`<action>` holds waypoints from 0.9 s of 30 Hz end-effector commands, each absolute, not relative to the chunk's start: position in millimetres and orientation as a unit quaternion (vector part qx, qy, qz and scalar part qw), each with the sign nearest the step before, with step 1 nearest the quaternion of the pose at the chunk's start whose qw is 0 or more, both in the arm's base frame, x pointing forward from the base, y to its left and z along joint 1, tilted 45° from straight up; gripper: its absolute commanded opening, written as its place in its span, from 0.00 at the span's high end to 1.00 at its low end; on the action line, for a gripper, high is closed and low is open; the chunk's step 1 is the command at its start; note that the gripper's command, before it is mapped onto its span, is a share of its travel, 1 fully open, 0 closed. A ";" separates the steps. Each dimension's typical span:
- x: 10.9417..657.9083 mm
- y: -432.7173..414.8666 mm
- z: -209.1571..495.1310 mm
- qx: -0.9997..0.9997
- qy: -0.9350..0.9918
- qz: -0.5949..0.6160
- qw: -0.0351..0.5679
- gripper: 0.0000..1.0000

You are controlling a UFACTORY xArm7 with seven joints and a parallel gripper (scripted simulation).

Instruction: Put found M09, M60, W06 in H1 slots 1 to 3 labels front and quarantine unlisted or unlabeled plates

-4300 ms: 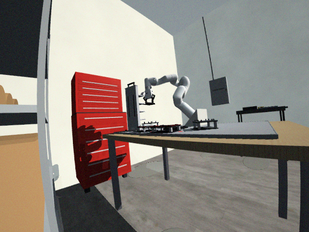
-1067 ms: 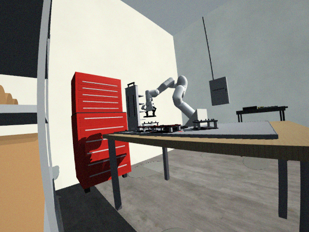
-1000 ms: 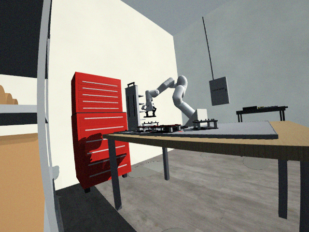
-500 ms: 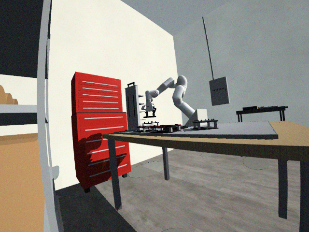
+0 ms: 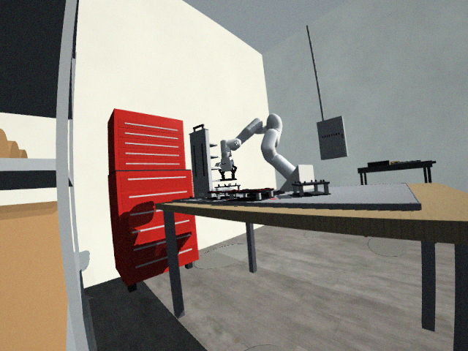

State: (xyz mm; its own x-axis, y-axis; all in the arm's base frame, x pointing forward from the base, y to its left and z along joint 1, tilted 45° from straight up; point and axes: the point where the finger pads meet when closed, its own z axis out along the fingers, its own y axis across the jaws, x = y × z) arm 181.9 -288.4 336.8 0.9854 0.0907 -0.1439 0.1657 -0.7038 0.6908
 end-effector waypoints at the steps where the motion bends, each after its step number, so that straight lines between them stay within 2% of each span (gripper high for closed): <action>1: 182.6 -293.2 333.7 0.921 0.070 -0.049 0.380 1.00; 27: 182.0 -304.5 322.5 0.921 0.070 -0.049 0.380 1.00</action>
State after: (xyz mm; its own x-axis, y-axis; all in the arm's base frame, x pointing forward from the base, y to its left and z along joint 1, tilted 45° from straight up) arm 181.2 -304.5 320.9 0.9854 0.0906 -0.1439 0.1656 -0.7036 0.6910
